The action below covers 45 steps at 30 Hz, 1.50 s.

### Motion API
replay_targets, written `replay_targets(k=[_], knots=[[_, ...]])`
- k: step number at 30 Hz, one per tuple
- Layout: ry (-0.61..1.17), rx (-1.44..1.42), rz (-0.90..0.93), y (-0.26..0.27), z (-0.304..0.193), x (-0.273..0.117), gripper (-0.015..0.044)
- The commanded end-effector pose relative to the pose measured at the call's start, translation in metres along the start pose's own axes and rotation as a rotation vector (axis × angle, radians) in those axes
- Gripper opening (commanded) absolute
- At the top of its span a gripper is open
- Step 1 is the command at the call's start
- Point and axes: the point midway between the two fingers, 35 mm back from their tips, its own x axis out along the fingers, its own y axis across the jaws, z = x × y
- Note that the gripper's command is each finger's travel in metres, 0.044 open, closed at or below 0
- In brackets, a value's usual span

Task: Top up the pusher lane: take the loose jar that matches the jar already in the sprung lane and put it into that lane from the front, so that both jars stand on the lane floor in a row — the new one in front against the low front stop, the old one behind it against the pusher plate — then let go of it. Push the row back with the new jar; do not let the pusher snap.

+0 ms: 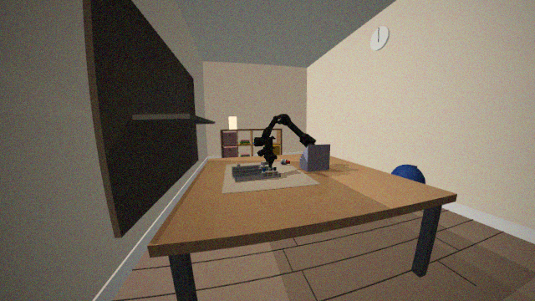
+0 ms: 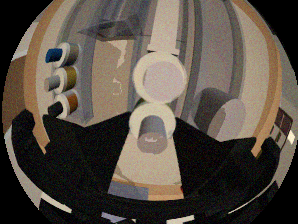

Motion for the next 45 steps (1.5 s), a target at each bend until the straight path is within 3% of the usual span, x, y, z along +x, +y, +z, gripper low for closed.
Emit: replay_targets(k=[1,22,33,45], knots=[[-0.008,0.006,-0.003,-0.001,0.001,0.0,0.0],[-0.008,0.006,-0.003,0.0,-0.003,0.0,0.0],[-0.008,0.006,-0.003,0.0,-0.002,0.0,0.0289],[-0.008,0.006,-0.002,0.001,-0.002,-0.02,0.0296]])
